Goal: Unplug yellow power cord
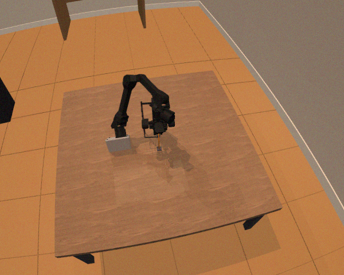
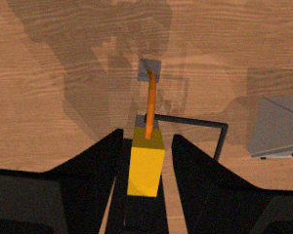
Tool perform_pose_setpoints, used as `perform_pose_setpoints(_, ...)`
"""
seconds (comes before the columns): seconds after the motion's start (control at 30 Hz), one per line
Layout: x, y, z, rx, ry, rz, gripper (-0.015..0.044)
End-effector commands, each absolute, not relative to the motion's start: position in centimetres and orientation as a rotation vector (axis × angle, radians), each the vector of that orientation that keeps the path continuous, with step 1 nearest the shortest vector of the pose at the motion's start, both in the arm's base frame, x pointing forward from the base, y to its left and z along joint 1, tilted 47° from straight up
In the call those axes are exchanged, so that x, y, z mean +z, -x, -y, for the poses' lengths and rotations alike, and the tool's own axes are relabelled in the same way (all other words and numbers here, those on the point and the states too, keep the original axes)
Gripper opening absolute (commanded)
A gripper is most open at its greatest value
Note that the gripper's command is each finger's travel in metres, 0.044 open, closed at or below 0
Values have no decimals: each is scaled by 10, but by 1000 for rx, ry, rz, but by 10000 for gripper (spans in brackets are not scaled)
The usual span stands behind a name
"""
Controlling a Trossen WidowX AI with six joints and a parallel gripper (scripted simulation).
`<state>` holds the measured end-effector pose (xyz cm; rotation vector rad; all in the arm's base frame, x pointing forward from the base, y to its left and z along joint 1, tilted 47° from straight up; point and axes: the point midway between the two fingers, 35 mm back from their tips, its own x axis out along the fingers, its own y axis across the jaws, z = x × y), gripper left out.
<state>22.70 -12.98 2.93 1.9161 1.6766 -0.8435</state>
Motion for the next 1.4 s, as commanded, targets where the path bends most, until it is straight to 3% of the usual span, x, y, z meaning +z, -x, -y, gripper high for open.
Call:
perform_pose_setpoints(0.0, 36, -228, 122, -842, -1921, -1683, 160)
perform_pose_setpoints(1.07, 38, -230, 102, -841, -1923, -1684, 160)
perform_pose_setpoints(1.23, 39, -230, 105, -841, -1916, -1681, 29)
perform_pose_setpoints(1.37, 39, -230, 105, -841, -1916, -1681, 2)
